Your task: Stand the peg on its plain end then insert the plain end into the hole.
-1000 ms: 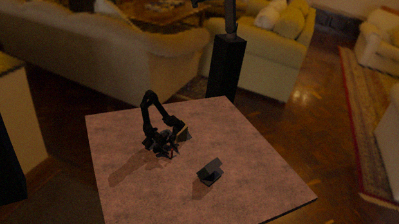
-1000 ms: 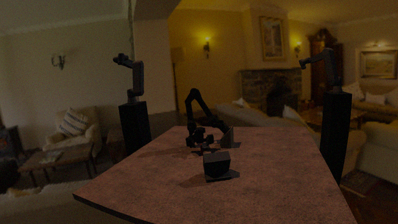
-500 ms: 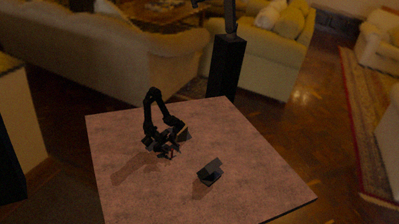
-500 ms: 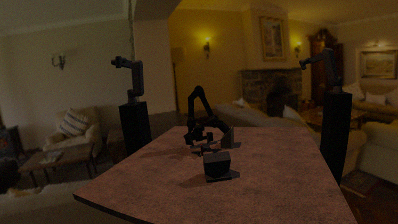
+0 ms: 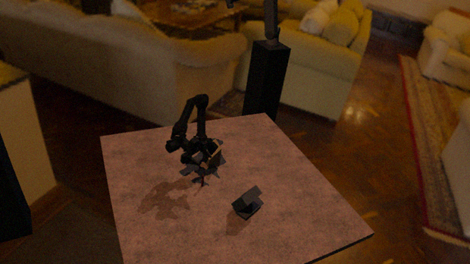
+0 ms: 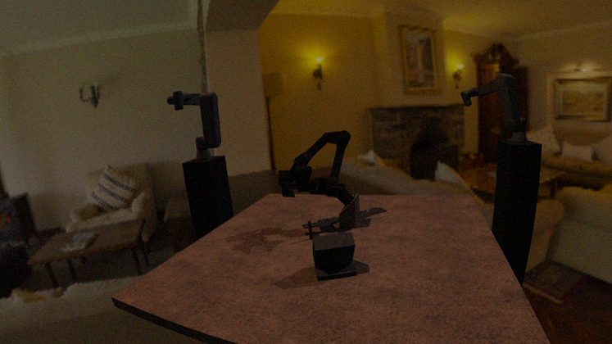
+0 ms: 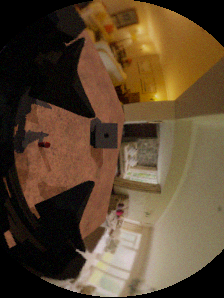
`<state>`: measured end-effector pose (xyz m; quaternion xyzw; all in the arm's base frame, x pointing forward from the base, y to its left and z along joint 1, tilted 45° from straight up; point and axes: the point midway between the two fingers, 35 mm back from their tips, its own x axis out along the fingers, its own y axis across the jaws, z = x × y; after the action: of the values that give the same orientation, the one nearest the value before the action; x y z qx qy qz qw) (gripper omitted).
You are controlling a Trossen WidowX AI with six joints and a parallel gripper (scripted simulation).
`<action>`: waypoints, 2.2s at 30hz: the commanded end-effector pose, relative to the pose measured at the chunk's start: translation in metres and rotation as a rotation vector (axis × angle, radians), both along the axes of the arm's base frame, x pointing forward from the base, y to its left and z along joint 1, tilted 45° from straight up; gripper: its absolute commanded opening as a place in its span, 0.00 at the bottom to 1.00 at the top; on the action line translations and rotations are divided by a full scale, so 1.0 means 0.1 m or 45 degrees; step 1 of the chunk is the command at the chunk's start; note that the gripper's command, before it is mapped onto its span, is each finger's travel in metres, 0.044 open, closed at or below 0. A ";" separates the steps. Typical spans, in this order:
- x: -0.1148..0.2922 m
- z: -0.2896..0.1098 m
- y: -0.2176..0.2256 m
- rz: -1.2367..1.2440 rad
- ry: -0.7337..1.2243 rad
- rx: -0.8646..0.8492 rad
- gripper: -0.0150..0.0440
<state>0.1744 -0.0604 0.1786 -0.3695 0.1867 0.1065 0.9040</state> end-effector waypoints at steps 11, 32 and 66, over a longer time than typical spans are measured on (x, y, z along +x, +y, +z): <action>-0.04 0.01 0.15 -0.093 0.139 0.146 1.00; -0.13 -0.53 -0.01 -0.492 0.887 0.346 1.00; 0.09 -0.50 -0.30 -1.153 1.249 -0.592 1.00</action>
<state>0.1770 -0.0898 0.1229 -0.3277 0.7340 -0.1489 0.5759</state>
